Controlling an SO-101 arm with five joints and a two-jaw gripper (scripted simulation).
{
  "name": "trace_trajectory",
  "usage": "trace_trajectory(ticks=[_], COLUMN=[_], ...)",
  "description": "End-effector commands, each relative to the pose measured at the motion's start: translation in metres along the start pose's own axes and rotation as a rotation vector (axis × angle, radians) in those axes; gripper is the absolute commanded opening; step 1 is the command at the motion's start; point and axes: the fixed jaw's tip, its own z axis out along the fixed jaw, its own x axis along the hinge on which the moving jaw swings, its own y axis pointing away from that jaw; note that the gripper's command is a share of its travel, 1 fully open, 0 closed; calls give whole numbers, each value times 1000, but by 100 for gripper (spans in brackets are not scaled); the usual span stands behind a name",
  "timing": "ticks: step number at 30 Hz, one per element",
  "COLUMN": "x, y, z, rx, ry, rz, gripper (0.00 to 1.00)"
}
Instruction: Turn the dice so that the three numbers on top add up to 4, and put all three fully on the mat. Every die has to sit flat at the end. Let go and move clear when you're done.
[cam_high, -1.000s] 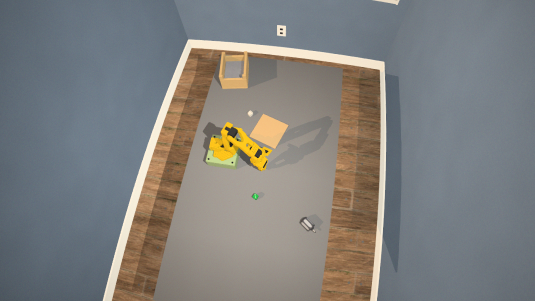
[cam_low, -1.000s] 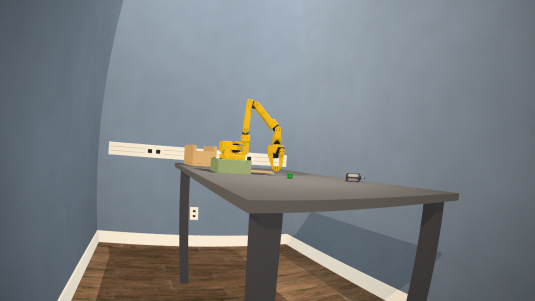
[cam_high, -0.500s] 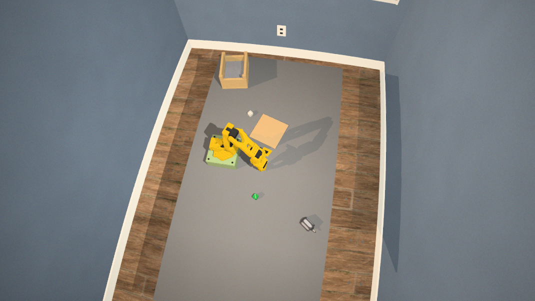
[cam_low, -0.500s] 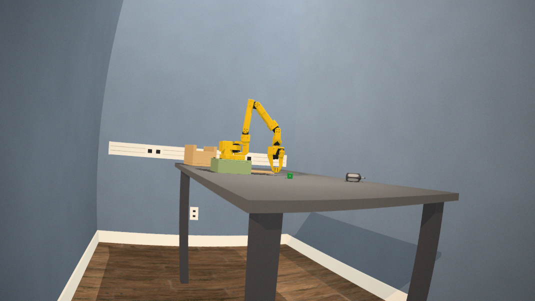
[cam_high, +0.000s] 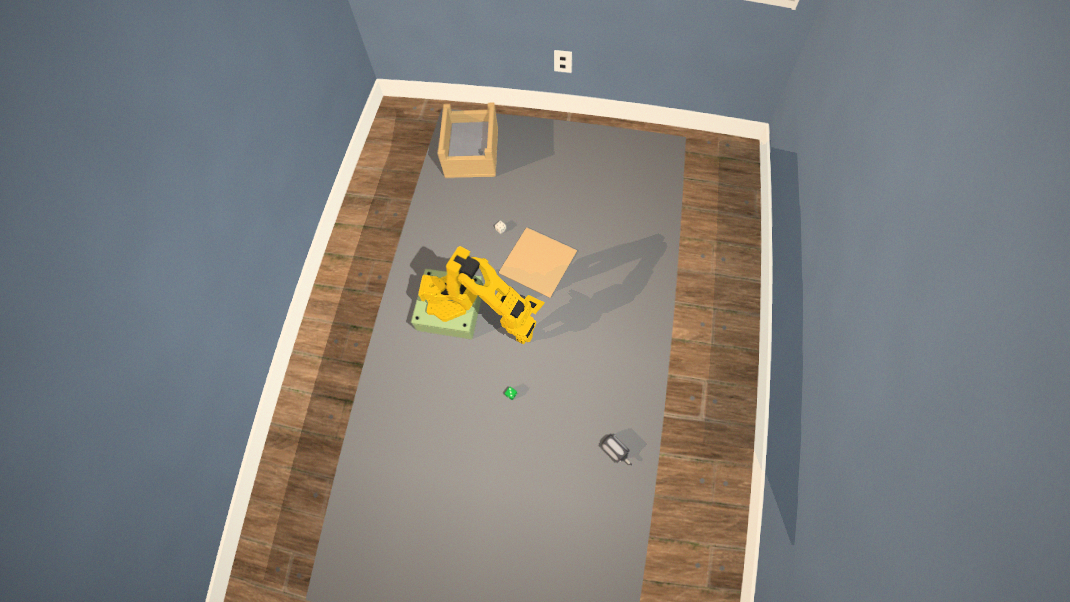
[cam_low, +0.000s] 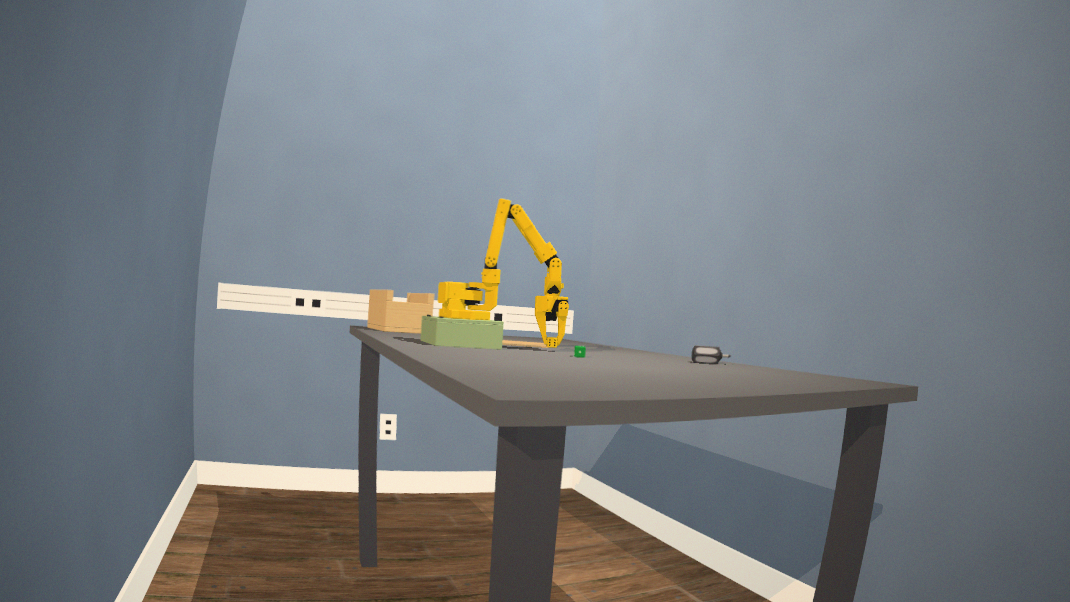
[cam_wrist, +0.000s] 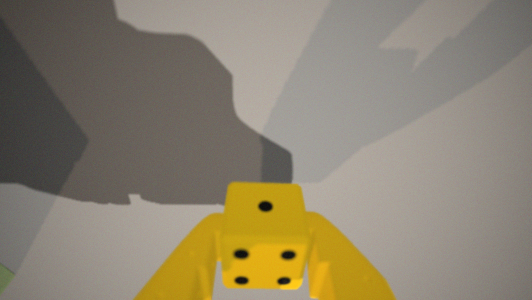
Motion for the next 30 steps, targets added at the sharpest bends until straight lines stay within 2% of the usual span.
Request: trace_trajectory(ticks=[1,30], x=[1,1], y=[4,5], z=[5,11], rx=[-16,-16], ry=[-1,-1], rz=[-2,-2], gripper=[0,0])
